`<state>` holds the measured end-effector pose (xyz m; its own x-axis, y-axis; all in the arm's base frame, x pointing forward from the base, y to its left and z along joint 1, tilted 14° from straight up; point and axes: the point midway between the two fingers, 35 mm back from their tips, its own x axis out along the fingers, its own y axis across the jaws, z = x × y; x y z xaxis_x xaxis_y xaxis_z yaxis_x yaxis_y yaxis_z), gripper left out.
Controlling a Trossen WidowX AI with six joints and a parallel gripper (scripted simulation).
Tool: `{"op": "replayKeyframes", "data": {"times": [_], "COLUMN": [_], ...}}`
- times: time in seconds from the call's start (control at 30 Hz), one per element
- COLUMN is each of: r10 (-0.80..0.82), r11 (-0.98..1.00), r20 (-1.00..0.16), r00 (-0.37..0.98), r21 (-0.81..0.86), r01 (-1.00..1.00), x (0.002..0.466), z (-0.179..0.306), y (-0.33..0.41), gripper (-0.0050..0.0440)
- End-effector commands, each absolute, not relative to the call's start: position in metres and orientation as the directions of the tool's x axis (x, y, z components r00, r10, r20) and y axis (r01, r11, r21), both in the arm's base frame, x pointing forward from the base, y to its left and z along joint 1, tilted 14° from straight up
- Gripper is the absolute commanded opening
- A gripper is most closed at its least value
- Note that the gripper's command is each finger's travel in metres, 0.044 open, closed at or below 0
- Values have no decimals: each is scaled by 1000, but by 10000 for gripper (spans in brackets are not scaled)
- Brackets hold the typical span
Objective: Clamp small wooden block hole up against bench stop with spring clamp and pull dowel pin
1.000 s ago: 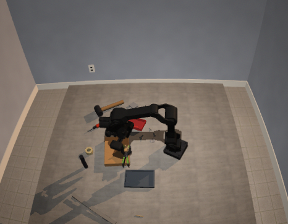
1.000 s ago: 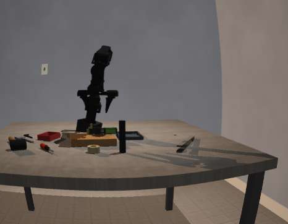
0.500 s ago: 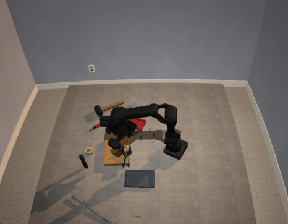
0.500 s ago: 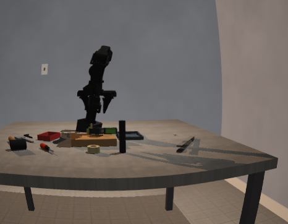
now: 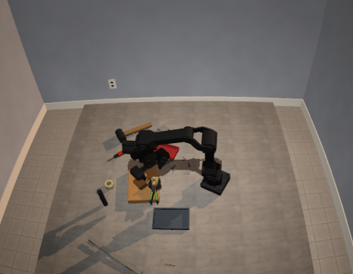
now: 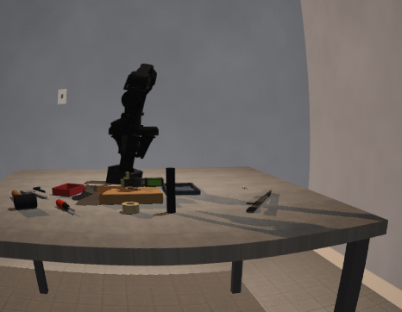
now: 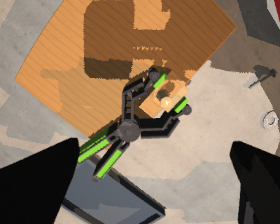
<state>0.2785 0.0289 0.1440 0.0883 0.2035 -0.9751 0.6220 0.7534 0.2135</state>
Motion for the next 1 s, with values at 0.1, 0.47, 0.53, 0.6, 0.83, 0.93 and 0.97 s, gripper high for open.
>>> {"op": "replayKeyframes", "data": {"times": [0.1, 0.47, 0.53, 0.6, 0.83, 0.93, 0.97], "r10": [208, 212, 212, 213, 215, 215, 216], "r11": [697, 563, 536, 509, 439, 396, 381], "r20": [-974, -973, -973, -973, -973, -972, -972], "r00": [88, 89, 90, 90, 91, 91, 91], "r21": [211, 196, 193, 189, 179, 172, 170], "r01": [686, 803, 822, 840, 880, 902, 909], "x": [279, 280, 280, 280, 280, 280, 280], "z": [142, 140, 140, 139, 138, 138, 138], "y": [27, 23, 22, 21, 19, 18, 18], "gripper": [440, 440, 440, 440, 440, 440, 440]}}
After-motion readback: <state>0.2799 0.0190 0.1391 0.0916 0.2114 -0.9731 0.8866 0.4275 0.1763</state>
